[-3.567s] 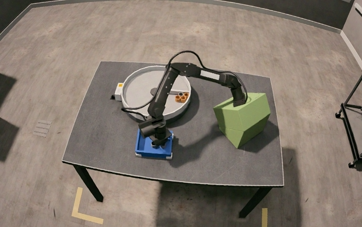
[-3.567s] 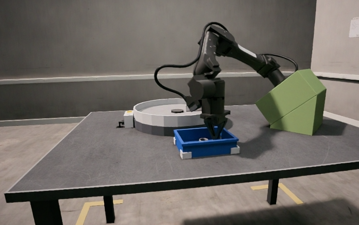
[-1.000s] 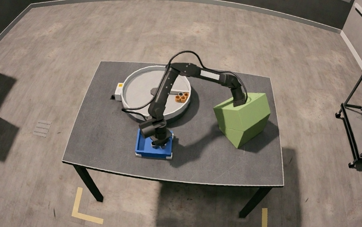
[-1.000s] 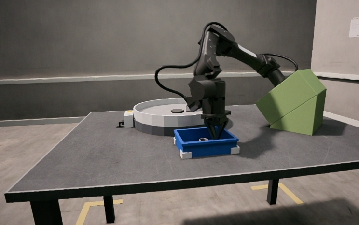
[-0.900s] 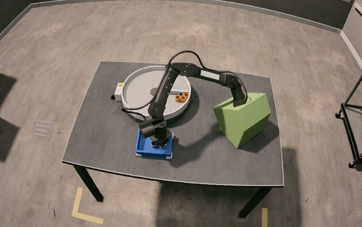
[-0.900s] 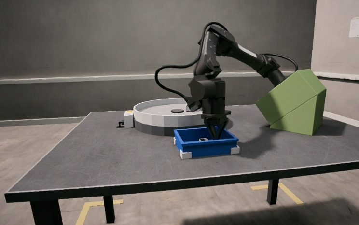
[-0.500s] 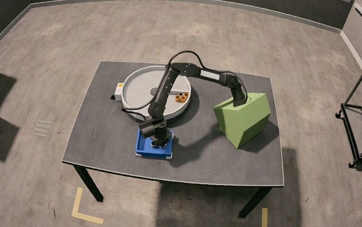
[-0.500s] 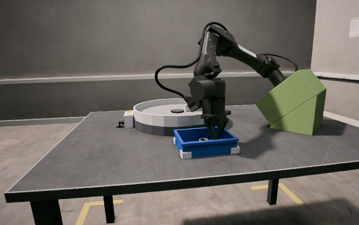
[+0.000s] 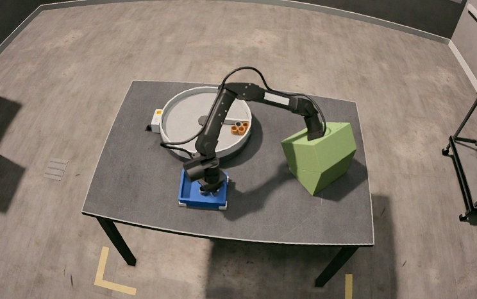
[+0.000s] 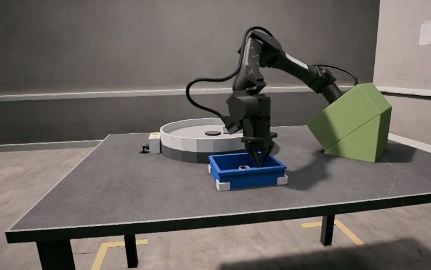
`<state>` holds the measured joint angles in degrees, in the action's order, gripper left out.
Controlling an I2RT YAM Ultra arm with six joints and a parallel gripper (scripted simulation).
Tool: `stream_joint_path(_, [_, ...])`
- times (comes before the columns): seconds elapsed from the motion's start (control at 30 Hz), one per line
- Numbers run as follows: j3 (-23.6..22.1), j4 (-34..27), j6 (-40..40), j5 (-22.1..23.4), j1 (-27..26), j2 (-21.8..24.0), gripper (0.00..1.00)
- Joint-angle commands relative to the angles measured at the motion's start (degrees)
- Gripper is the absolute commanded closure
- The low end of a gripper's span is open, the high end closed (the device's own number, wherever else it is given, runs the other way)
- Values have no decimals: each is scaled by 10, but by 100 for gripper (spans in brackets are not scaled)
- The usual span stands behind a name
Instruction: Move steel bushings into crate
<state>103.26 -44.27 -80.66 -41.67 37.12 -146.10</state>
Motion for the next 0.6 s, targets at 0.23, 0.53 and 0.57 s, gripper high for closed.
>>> stream_joint_path(0.23, [17,-32,-20,-3,29,27,86])
stream_joint_path(0.53, [44,-111,-63,-4,63,54,86])
stream_joint_path(0.57, [48,-121,-68,-4,66,52,86])
